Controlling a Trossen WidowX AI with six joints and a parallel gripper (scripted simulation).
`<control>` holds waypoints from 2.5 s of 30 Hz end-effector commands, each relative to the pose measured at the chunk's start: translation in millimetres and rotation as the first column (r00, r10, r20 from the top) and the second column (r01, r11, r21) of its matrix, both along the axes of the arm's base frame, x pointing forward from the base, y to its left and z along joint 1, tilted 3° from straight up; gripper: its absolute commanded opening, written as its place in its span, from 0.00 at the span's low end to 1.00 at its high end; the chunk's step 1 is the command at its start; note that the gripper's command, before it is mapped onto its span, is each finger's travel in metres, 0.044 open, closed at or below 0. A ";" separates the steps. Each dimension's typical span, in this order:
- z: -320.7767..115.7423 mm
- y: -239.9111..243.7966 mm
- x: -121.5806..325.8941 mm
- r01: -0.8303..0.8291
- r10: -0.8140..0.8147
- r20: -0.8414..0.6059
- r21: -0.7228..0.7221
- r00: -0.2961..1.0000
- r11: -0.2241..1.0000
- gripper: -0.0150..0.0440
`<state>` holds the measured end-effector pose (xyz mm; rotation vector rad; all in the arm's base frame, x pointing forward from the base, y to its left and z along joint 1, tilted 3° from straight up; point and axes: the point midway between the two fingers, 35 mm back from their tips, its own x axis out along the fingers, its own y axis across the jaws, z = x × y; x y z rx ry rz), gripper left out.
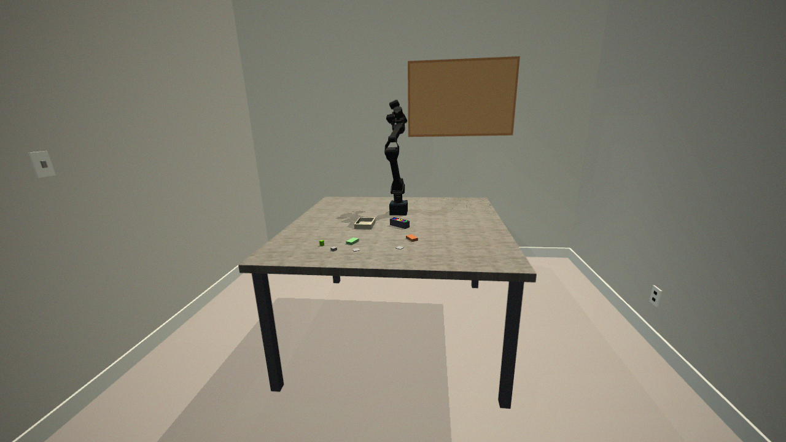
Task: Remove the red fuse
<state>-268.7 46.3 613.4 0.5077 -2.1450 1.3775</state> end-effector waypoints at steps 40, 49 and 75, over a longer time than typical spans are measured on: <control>-287.4 364.5 309.8 0.269 -0.698 0.412 -0.911 0.586 -0.313 0.36; -366.3 324.9 442.2 -0.224 -0.837 0.420 -0.830 0.350 -0.510 0.36; -556.4 -13.5 561.8 -0.754 -0.504 0.681 -0.109 -0.532 0.648 0.36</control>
